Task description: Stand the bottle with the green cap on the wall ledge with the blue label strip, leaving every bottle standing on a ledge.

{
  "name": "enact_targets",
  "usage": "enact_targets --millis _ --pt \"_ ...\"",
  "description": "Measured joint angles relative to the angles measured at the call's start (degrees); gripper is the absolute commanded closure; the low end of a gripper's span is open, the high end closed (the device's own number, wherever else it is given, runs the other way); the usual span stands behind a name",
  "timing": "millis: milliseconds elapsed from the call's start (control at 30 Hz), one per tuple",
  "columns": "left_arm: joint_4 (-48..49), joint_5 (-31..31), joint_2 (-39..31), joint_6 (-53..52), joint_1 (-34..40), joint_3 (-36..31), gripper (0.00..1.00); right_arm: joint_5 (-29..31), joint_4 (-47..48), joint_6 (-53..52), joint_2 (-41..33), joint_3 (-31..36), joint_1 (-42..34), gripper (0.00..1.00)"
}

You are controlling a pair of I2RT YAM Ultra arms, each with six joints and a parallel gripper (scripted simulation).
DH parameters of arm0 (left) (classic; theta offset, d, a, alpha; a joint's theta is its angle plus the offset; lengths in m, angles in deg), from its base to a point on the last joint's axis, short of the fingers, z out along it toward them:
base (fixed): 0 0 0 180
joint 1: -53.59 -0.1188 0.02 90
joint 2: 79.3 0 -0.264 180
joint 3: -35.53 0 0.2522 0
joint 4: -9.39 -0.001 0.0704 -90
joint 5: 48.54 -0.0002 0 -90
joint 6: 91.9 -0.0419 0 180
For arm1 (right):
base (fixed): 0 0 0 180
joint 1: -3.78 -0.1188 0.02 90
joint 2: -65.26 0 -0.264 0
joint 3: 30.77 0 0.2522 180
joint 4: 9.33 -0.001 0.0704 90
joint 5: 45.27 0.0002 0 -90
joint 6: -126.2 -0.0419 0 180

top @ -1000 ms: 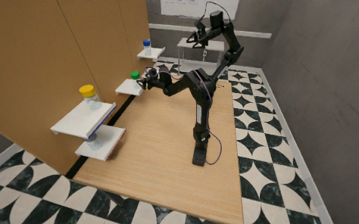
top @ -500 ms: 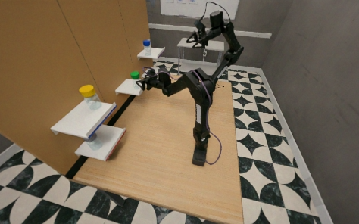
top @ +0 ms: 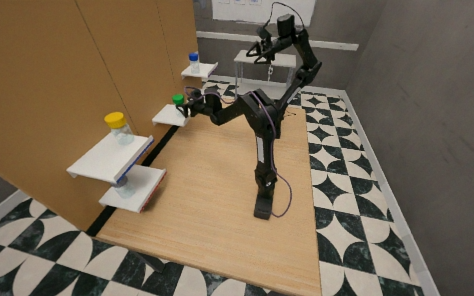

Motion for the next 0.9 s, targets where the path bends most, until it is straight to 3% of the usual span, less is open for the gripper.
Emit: enact_targets --millis 900 --pt "-1.25 -1.25 4.15 0.00 -1.29 5.55 0.06 0.00 0.00 0.00 0.00 0.00 0.00 0.11"
